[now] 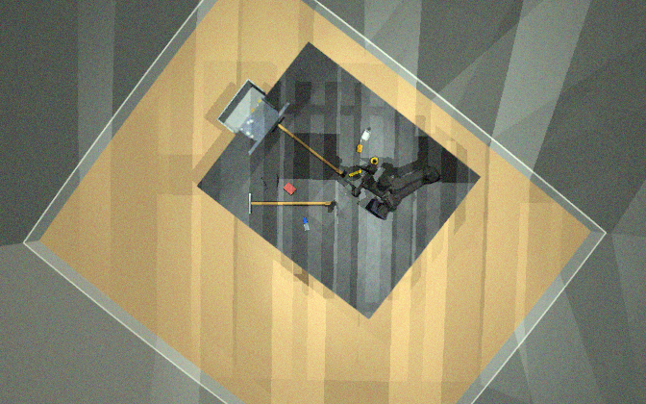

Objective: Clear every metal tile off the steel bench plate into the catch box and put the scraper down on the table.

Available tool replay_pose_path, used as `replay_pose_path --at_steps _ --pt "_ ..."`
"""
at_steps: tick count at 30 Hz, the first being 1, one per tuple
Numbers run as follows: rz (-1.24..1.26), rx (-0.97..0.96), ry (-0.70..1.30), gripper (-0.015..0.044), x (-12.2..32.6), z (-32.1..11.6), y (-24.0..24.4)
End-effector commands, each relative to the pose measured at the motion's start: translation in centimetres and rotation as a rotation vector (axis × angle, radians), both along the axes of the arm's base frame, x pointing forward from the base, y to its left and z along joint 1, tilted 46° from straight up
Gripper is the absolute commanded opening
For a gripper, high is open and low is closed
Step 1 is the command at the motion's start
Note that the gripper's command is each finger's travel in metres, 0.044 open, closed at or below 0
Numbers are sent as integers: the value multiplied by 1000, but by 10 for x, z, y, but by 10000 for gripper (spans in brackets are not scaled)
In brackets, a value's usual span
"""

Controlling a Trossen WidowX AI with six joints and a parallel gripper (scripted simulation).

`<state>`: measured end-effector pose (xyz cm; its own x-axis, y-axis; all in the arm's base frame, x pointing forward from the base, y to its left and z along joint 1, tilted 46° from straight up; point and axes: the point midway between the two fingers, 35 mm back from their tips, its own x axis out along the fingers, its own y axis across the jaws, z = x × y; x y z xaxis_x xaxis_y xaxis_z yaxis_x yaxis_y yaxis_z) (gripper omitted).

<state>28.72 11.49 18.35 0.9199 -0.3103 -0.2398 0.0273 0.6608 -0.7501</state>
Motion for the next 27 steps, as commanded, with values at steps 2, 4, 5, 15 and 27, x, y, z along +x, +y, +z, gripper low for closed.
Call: replay_pose_path --at_steps 2,4,5,15,27 --pt "45 10 -41 440 -9 16 15" --pt "62 13 -54 440 -12 22 20" --pt "70 15 -60 440 -14 24 23" --pt "147 39 -116 440 -34 48 44" --pt "148 39 -117 440 -34 49 45"
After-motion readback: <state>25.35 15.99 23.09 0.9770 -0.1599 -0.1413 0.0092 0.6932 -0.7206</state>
